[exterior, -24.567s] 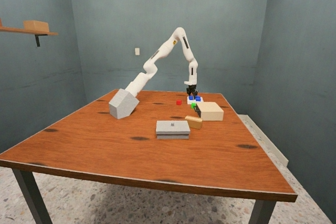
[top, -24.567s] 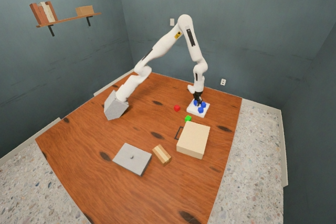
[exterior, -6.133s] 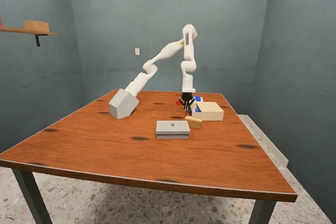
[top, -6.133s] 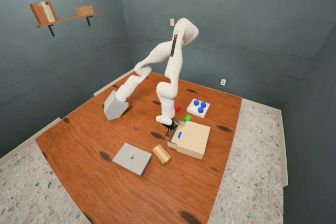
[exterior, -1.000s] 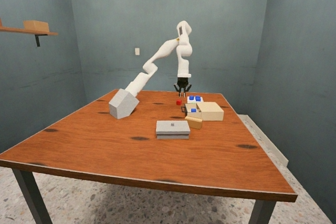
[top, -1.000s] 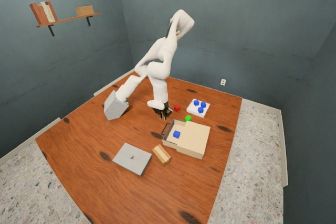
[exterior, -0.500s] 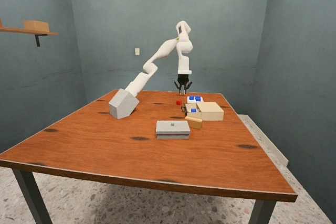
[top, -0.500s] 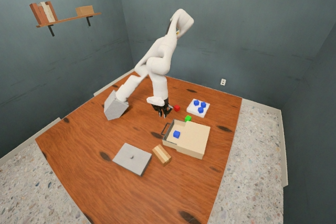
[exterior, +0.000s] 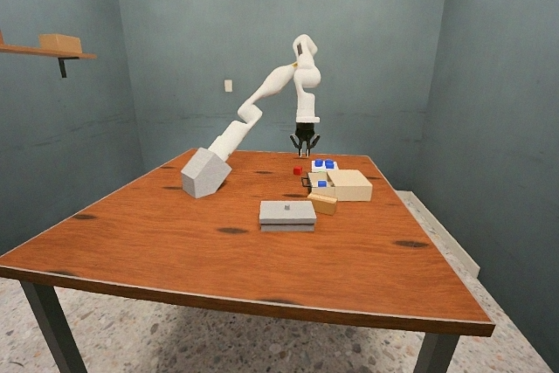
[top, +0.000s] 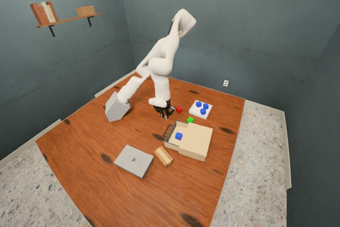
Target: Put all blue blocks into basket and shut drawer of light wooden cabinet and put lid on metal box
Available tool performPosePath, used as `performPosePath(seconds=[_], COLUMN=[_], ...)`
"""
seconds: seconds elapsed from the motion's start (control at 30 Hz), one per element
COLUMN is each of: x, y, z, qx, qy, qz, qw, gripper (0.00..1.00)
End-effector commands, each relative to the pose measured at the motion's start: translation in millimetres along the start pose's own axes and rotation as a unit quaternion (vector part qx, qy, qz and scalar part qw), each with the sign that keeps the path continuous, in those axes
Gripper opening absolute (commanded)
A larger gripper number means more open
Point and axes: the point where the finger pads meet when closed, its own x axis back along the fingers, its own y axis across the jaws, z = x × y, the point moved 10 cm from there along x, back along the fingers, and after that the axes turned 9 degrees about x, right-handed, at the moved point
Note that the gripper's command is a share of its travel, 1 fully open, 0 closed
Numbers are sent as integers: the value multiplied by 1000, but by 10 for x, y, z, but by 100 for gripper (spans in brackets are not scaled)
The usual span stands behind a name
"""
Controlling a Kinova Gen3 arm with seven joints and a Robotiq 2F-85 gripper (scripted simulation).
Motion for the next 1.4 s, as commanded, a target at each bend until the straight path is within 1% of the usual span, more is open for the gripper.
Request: performPosePath(seconds=[0.0, 0.13, 0.2, 0.27, 0.37, 0.47, 0.57, 0.7, 0.77, 0.93, 1.07, 1.2, 1.27, 1.33, 1.37], x=[13, 8, 8, 5, 0, -5, -8, -8, -8, -3, 4, 13, 16, 16, 17], y=[-21, -72, -72, -107, -171, -248, -334, -458, -458, -612, -718, -800, -830, -830, -842], z=[4, 24, 24, 37, 59, 83, 109, 141, 141, 174, 194, 207, 212, 212, 213], qx=[26, 75, 75, 108, 167, 235, 307, 403, 403, 511, 579, 627, 644, 644, 650], qy=[-2, -3, -3, -4, -5, -7, -7, -7, -7, -6, -4, -1, 0, 0, 0], qz=[-2, -3, -3, -4, -5, -5, -5, -4, -4, -3, -1, 0, 1, 1, 1], qw=[1000, 997, 997, 994, 986, 972, 952, 915, 915, 860, 816, 779, 765, 765, 760], gripper=[30, 30, 30, 30, 30, 30, 30, 30, 30, 30, 30, 30, 30, 30, 30])
